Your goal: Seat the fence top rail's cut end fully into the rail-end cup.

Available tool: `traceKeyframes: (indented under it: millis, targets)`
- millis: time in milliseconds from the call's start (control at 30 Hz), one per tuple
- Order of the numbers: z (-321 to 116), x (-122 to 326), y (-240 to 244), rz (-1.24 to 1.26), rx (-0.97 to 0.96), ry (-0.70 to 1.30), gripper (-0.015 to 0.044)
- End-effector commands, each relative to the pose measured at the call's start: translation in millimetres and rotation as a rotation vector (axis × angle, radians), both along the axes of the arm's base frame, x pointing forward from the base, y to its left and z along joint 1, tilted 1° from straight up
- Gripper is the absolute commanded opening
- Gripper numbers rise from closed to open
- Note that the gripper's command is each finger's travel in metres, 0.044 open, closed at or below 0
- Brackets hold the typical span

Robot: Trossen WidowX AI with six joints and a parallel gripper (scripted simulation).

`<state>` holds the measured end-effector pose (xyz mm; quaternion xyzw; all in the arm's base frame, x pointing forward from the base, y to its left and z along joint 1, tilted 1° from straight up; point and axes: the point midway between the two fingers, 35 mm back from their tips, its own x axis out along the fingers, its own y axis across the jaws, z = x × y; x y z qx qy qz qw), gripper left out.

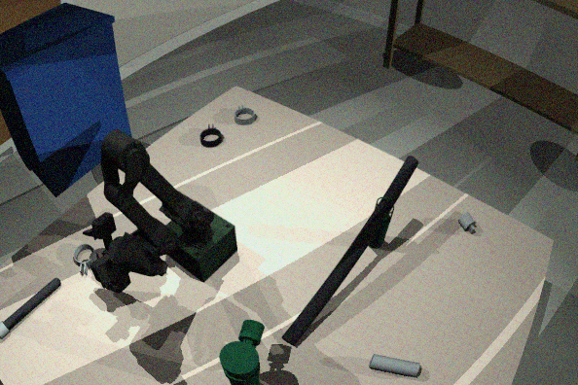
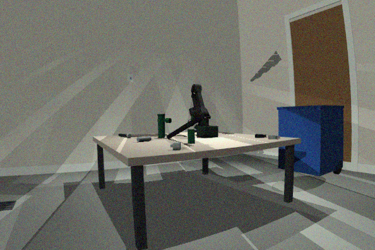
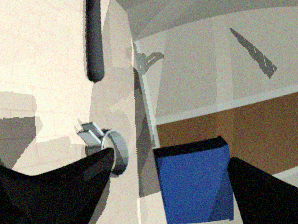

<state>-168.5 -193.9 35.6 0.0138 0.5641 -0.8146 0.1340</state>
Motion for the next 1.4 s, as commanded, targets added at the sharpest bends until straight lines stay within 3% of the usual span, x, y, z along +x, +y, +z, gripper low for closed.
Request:
traceKeyframes:
  millis: [0,133,400,767,1033,1167,1367]
  targets:
    - [-0.1,0.5,-0.9,0.004,0.000,-0.001,0.0426]
    - [-2.6,12.7,-22.8,0.090,-0.018,-0.030,0.0440]
    - [7.3,68.2,-95.2,0.367,-0.241,-0.206,0.0440]
    - [58.3,191.6,-162.6,0.752,-0.423,-0.502,0.0440]
    - [115.3,299.2,-162.0,1.031,-0.470,-0.775,0.0440]
    - [132.3,330.5,-151.4,1.112,-0.458,-0.863,0.0440]
    - [131.3,391.4,-114.5,1.274,-0.250,-0.966,0.0440]
